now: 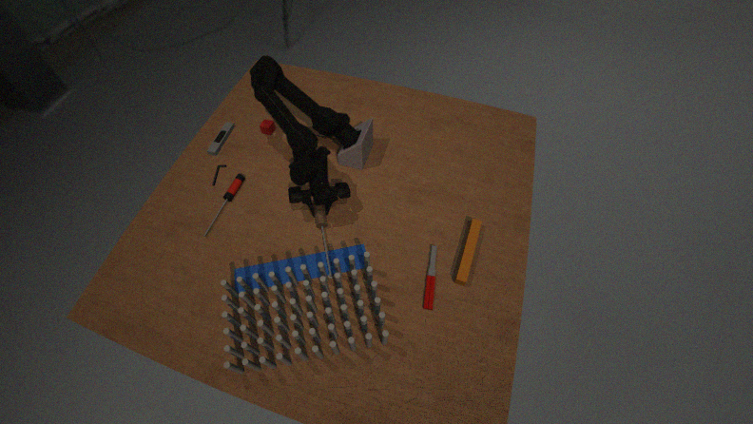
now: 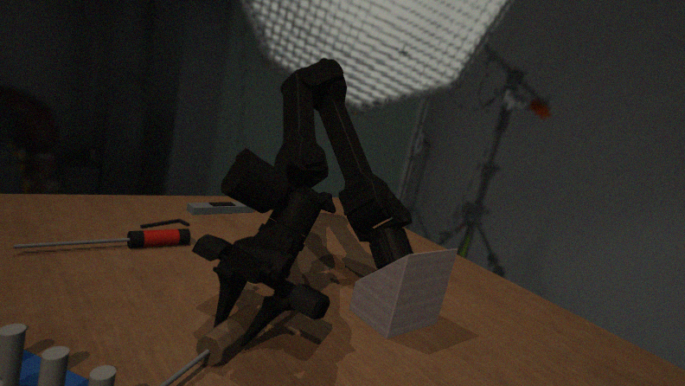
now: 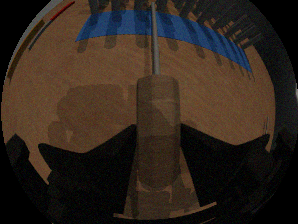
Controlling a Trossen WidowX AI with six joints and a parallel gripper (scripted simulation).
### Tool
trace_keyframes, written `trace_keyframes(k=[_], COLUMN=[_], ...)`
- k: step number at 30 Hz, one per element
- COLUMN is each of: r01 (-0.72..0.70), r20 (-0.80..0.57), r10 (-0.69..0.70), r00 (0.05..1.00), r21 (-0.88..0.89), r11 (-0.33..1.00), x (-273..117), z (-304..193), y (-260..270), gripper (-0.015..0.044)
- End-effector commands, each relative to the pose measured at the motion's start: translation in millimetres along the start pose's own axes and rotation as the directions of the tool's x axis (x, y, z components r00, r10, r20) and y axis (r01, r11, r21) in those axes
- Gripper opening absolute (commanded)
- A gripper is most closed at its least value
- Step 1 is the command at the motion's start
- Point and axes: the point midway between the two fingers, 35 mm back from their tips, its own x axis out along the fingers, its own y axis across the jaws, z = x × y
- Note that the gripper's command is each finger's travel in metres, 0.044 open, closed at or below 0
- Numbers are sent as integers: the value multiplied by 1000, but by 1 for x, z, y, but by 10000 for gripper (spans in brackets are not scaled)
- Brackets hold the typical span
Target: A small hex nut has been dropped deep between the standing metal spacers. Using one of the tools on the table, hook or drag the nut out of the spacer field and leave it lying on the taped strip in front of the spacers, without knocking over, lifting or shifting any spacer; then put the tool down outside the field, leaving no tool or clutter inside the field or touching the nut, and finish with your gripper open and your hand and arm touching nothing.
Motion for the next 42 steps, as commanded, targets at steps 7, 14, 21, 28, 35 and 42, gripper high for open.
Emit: trace_keyframes(k=[7, 14, 21, 28, 35, 42], r01=[-6, -6, -6, -6, -6, -7], r20=[5, 5, 5, 5, 5, 5], r10=[6, 6, 6, 6, 7, 7], r00=[1000, 1000, 1000, 1000, 1000, 1000], r21=[-5, -5, -5, -5, -5, -4], r11=[1000, 1000, 1000, 1000, 1000, 1000], x=[-3, -4, -5, -6, -8, -10], z=[-5, -8, -11, -14, -16, -14], y=[1, 1, 1, 1, 1, 1], gripper=[0, 0, 0, 0, 0, 0])
